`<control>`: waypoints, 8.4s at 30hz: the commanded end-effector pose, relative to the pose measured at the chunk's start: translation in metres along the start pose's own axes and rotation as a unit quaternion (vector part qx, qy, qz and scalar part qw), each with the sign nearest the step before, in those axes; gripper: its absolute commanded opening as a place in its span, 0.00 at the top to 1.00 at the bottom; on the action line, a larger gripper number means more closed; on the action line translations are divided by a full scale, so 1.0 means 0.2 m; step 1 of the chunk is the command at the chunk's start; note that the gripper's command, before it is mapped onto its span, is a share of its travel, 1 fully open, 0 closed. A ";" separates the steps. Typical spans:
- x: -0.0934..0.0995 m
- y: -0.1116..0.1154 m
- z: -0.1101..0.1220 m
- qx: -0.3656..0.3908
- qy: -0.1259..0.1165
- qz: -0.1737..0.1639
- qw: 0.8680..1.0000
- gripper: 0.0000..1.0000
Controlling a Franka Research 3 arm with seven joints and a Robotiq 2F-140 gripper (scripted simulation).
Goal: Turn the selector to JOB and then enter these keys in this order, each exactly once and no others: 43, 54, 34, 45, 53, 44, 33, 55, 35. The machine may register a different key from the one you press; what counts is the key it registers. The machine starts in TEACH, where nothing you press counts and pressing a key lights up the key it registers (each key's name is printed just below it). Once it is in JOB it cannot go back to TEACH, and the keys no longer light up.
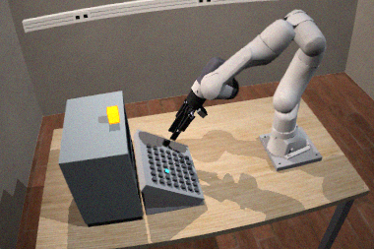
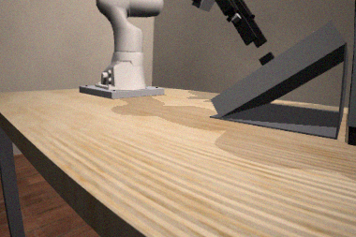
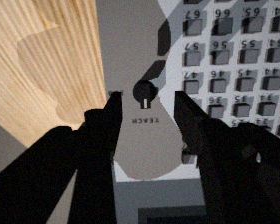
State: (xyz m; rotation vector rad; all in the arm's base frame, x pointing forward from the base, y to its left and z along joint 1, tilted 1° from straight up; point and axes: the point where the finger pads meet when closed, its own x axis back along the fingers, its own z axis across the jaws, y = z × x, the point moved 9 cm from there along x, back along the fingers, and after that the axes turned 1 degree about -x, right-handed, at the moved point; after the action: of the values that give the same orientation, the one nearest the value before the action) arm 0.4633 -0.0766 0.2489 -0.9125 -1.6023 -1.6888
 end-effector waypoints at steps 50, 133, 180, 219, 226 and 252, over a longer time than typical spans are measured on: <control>0.00 0.00 -0.01 0.020 0.000 -0.005 1.000 0.60; -0.14 0.00 -0.01 0.020 0.000 -0.005 1.000 0.60; -0.26 0.00 -0.01 0.020 0.000 -0.005 1.000 0.60; -0.26 0.00 -0.01 0.020 0.000 -0.005 1.000 0.60; -0.26 0.00 -0.01 0.020 0.000 -0.005 1.000 0.90; -0.26 0.00 -0.01 0.020 0.000 -0.005 1.000 0.90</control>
State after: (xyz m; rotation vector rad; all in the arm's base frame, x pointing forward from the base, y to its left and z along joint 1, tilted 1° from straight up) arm 0.4918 -0.0792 0.2059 -0.8876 -1.6353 -1.6575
